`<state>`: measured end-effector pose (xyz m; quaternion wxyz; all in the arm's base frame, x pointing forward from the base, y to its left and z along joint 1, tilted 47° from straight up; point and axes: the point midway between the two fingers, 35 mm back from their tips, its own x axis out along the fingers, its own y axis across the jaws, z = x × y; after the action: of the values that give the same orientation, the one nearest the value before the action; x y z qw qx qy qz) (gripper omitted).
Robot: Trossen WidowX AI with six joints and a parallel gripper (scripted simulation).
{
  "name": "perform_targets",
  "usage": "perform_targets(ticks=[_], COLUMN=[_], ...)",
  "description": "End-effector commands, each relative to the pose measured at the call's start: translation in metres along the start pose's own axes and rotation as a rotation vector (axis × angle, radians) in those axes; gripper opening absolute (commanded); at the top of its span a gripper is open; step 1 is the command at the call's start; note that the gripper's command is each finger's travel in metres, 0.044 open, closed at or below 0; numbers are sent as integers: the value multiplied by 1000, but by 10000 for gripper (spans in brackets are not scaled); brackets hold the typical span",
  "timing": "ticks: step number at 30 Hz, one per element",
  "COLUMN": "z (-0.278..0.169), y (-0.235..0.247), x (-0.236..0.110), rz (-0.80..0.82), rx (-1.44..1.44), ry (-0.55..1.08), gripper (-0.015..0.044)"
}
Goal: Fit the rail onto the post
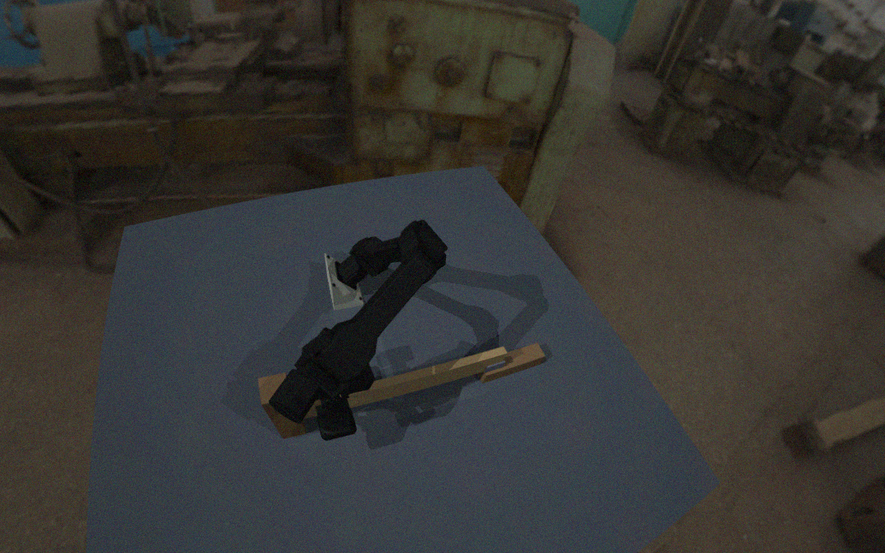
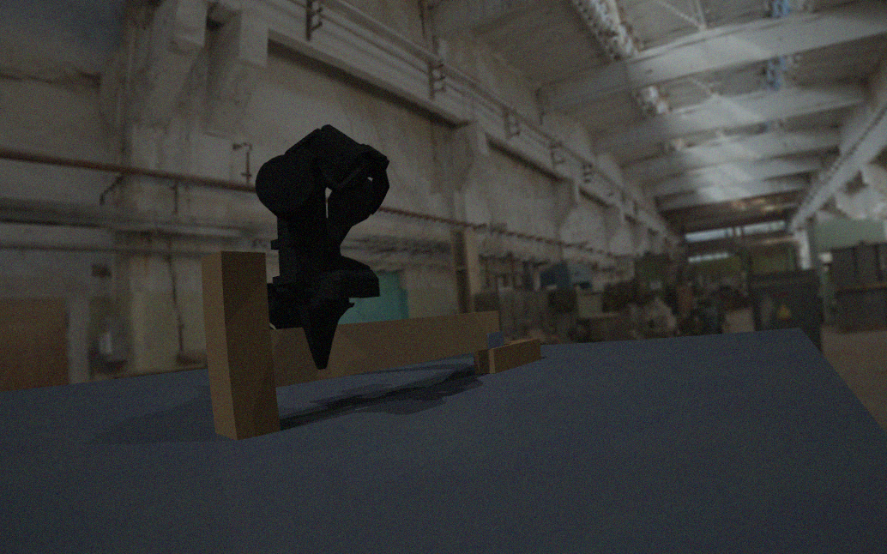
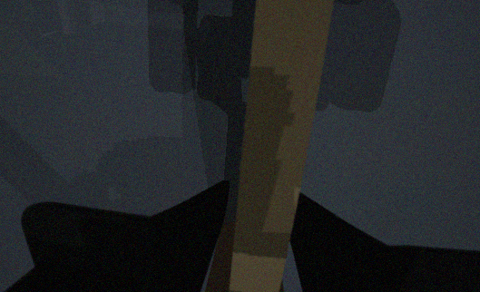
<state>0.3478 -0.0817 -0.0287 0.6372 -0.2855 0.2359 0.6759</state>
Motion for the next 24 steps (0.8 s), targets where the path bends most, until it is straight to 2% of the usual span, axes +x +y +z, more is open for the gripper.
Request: perform_targets(ticks=[1,8,14,18,24], z=[0,0,2,28,30], y=[0,0,0,0,0], x=[0,0,-2,-28,-30], rz=[0,0,-1,-5,-5], rx=[-1,-1,-1,-1,-1], ry=[0,0,0,5,6], gripper=[263,440,440,440,440])
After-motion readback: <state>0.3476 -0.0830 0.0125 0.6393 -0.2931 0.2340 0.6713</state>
